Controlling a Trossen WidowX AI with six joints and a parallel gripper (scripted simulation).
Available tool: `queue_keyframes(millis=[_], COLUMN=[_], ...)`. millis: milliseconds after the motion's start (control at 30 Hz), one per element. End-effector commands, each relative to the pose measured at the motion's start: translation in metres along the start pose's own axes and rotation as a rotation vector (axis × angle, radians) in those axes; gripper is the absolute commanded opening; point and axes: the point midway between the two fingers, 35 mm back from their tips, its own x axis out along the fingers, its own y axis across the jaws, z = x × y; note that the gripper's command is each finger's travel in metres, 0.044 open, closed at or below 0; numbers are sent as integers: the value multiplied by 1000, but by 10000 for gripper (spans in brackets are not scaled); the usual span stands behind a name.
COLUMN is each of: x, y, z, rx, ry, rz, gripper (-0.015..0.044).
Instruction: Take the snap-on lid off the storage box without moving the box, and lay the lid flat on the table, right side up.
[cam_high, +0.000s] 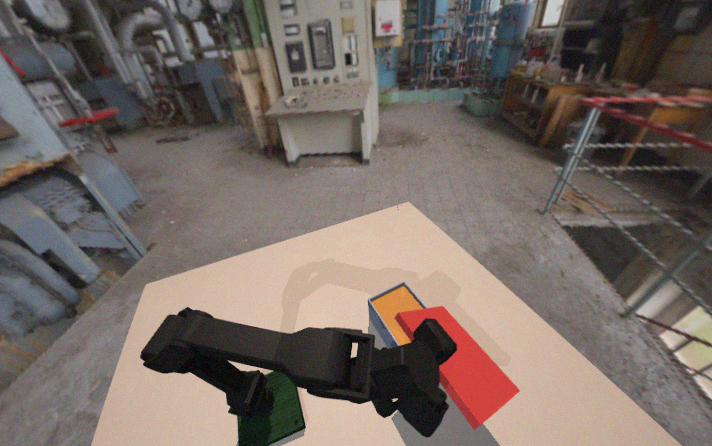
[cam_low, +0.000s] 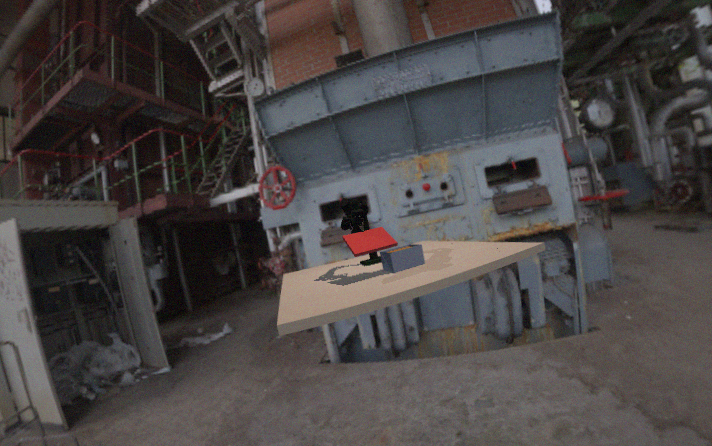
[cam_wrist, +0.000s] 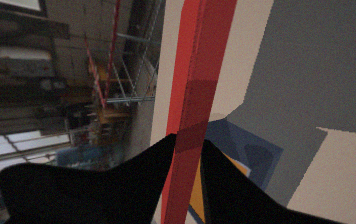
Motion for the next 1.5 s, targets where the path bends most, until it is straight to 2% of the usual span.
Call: queue_keyframes(millis=[0,1467], x=[-4,-9], y=[6,4], z=[9,97], rx=[-11,-17], ry=[1,-5], rz=[19,18], gripper=[0,0])
